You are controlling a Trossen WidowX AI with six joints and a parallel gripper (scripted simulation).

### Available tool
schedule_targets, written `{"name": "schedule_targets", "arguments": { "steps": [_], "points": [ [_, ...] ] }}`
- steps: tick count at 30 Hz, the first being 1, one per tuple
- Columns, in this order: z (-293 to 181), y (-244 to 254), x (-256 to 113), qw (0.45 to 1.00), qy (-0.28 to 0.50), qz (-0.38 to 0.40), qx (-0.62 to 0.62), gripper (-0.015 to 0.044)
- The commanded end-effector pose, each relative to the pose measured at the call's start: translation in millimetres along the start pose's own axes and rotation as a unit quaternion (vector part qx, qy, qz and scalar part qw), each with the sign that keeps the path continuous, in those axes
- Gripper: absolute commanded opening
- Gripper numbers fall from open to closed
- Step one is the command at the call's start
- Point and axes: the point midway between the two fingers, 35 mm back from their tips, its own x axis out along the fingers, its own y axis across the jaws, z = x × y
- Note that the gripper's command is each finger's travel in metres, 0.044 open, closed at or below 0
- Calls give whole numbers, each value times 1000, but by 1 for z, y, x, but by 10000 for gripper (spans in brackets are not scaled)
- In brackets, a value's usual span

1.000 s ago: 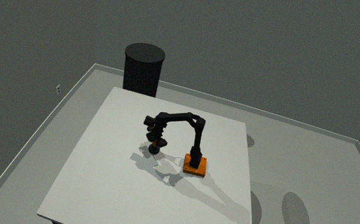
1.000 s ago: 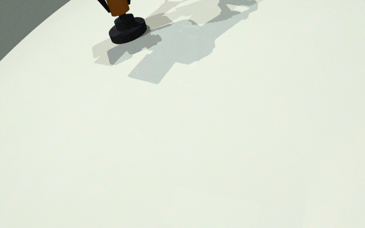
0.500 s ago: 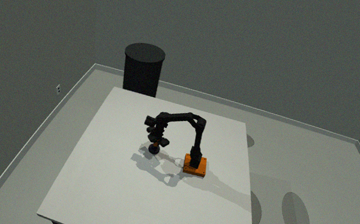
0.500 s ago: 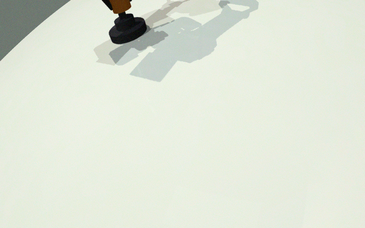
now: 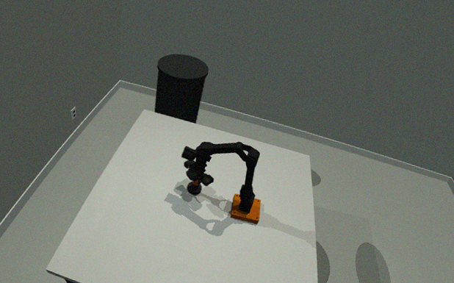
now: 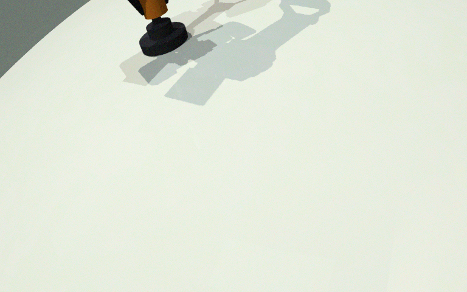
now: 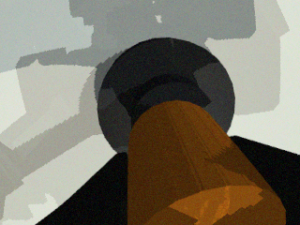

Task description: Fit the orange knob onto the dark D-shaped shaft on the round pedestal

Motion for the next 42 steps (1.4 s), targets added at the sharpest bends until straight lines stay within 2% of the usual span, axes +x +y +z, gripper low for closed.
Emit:
{"name": "schedule_targets", "arguments": {
  "steps": [1,24,31,42],
  "points": [
    [2,-4,-1,1000,-2,-3,-2,0],
    [3,-5,-4,1000,-2,-3,-2,0],
    [1,-3,-6,995,-1,-3,-101,0],
    [0,0,-1,994,-1,-3,-107,0]
  ]
}}
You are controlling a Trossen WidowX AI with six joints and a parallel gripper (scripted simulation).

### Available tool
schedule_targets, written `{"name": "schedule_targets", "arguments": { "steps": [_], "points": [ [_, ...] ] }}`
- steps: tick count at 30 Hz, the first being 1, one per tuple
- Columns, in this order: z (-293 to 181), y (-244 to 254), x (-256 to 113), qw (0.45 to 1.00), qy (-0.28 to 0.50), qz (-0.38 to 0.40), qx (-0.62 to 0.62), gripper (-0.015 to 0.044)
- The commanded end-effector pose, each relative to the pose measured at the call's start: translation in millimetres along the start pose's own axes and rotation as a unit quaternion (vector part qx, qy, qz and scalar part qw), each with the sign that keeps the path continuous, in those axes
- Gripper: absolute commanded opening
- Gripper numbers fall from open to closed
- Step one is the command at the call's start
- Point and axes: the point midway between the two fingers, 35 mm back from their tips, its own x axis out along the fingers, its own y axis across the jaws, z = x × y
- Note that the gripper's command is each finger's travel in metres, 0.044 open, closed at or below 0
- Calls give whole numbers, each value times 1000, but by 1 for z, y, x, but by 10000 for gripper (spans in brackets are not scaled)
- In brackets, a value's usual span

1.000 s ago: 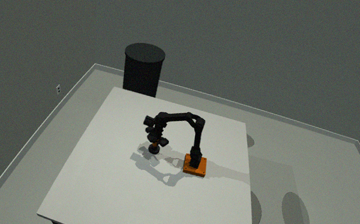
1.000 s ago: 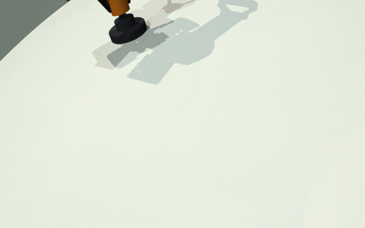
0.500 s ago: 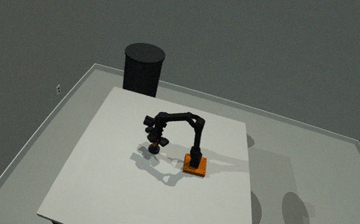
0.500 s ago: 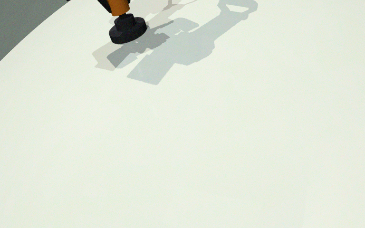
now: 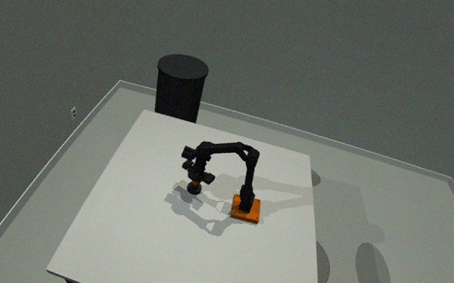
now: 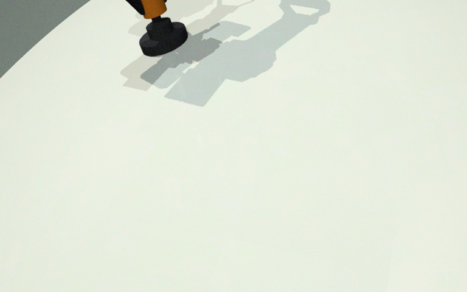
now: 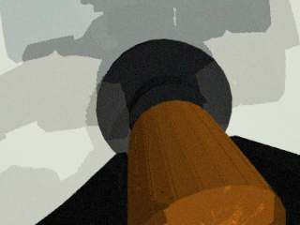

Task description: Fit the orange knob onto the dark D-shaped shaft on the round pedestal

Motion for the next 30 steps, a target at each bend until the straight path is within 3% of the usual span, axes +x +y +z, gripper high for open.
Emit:
{"name": "schedule_targets", "arguments": {
  "steps": [1,30],
  "points": [
    [0,1,1,1000,-1,-2,-5,0],
    [1,-4,-2,999,-1,-2,-48,0]
  ]
}}
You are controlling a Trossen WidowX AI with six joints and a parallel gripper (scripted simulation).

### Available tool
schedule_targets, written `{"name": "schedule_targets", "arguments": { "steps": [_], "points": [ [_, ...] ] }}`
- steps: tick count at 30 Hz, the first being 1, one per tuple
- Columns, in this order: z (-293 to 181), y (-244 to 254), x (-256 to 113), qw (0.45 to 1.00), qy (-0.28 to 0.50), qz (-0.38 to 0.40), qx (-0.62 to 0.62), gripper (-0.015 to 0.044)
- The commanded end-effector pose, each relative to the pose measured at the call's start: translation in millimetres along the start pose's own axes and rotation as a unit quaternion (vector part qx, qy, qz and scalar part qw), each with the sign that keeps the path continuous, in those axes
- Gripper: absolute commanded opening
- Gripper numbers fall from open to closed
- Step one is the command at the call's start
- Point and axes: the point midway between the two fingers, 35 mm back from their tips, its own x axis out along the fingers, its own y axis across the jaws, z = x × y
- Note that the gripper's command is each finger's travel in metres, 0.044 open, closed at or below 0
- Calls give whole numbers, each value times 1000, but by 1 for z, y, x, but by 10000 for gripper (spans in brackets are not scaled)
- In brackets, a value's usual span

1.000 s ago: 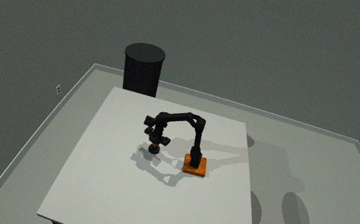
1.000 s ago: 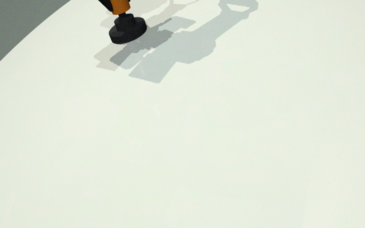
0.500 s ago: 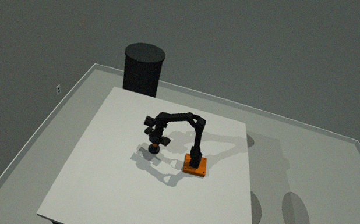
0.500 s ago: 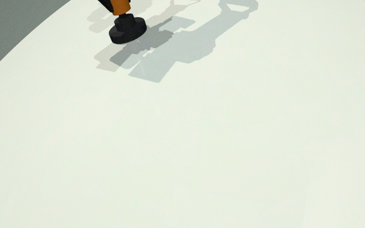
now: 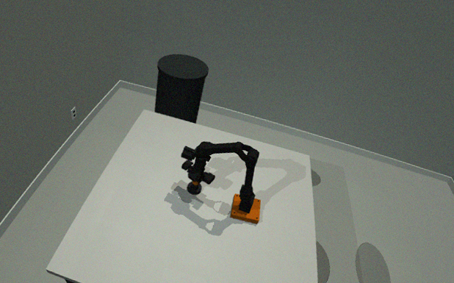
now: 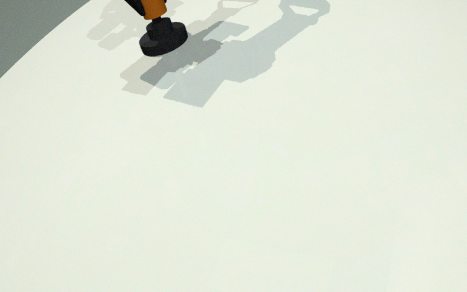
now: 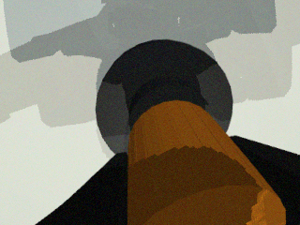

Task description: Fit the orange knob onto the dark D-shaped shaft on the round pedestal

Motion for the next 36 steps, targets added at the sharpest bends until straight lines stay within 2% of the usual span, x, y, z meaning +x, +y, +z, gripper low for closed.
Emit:
{"name": "schedule_targets", "arguments": {
  "steps": [1,4,36],
  "points": [
    [1,-4,-4,999,-1,-5,-49,0],
    [1,-6,-5,996,-1,-5,-91,0],
    [0,2,0,996,-1,-4,-91,0]
  ]
}}
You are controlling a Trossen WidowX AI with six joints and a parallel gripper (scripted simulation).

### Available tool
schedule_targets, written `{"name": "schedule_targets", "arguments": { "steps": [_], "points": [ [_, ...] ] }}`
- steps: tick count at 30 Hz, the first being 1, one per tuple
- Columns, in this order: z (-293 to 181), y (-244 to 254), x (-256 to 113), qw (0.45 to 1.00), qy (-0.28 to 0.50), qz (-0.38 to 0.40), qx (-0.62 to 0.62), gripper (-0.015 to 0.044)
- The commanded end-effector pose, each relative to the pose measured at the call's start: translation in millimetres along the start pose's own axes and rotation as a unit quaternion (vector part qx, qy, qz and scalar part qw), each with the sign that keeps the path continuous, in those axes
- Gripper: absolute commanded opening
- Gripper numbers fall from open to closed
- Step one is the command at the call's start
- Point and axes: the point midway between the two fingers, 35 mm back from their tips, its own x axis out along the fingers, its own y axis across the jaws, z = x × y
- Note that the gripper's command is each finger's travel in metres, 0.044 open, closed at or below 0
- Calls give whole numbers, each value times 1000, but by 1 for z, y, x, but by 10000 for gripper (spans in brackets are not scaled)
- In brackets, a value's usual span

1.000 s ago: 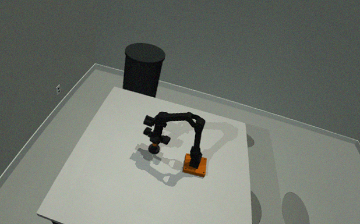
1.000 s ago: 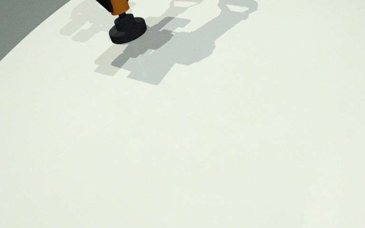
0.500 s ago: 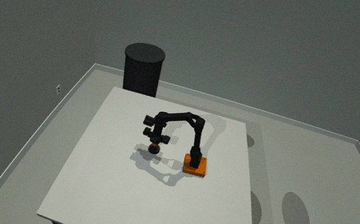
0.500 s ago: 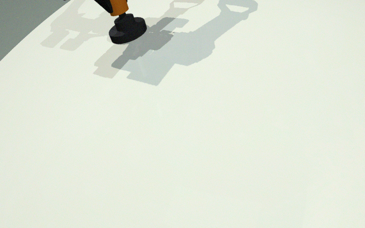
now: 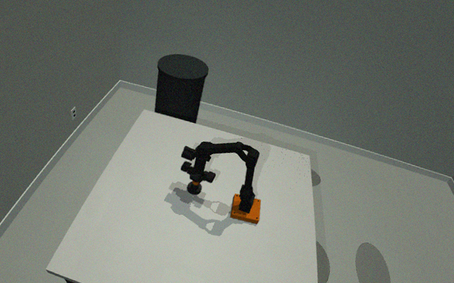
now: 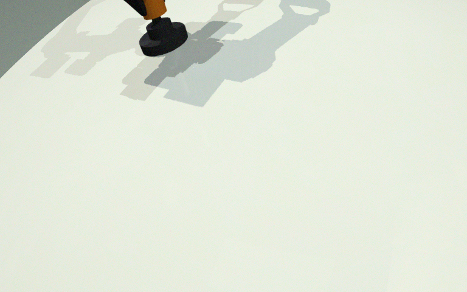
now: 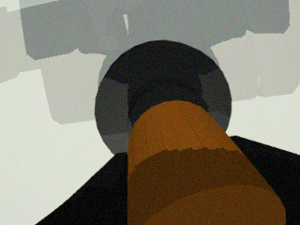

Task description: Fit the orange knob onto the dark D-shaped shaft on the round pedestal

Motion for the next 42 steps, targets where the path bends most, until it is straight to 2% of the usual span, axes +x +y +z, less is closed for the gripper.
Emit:
{"name": "schedule_targets", "arguments": {
  "steps": [1,27,34,42],
  "points": [
    [0,2,1,1000,0,-2,-2,0],
    [0,-3,-3,1000,0,-2,-2,0],
    [0,-6,-5,995,0,-2,-101,0],
    [0,-8,-3,994,0,-2,-106,0]
  ]
}}
